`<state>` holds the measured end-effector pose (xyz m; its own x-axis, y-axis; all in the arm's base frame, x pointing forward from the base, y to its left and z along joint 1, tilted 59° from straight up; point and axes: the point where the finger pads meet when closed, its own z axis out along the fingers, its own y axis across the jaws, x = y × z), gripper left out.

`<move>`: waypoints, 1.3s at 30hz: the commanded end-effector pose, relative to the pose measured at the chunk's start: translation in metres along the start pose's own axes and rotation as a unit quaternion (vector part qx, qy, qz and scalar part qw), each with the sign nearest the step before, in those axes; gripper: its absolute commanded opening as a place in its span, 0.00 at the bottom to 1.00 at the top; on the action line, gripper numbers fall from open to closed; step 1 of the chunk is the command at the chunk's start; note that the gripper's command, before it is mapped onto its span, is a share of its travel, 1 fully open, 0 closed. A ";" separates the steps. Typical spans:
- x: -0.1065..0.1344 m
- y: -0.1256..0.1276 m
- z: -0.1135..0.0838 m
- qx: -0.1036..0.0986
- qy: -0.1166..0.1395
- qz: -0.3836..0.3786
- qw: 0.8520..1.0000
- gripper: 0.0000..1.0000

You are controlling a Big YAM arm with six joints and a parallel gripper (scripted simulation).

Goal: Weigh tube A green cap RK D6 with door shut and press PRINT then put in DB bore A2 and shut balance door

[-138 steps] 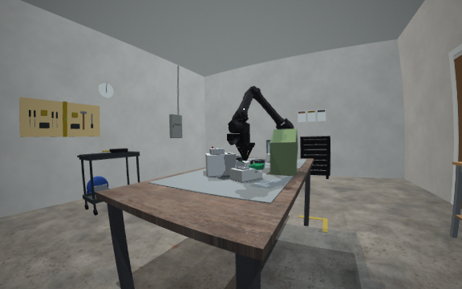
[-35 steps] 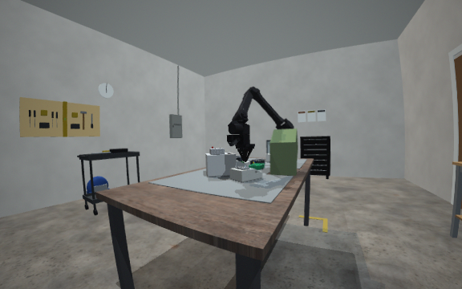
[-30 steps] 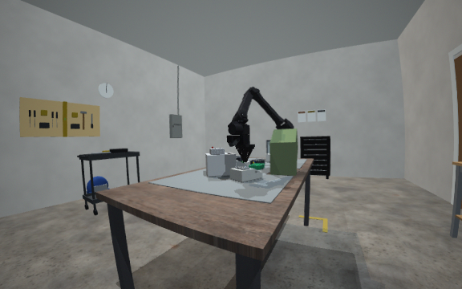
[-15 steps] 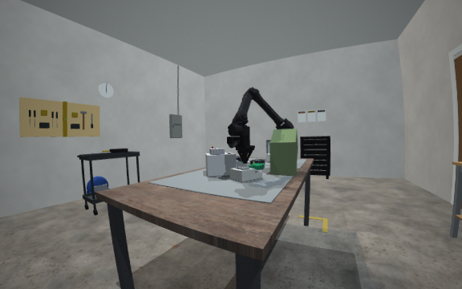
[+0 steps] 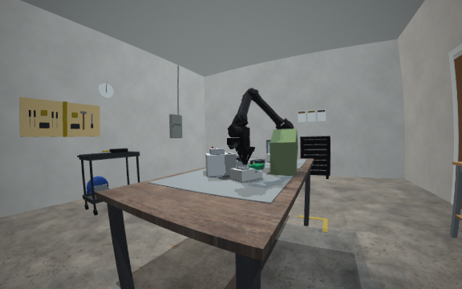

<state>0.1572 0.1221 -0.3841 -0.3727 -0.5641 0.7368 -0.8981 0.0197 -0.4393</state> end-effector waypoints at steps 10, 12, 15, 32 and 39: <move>0.002 0.000 0.015 -0.006 0.008 -0.001 1.000 0.09; 0.002 0.000 0.015 -0.006 0.009 -0.002 1.000 0.09; 0.001 -0.001 0.014 -0.006 0.007 0.000 1.000 0.09; -0.001 -0.001 0.014 -0.007 0.006 0.001 1.000 0.09; -0.002 -0.001 0.014 -0.007 0.006 0.001 1.000 0.09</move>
<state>0.1582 0.1183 -0.3860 -0.3714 -0.5626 0.7386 -0.8992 0.0196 -0.4372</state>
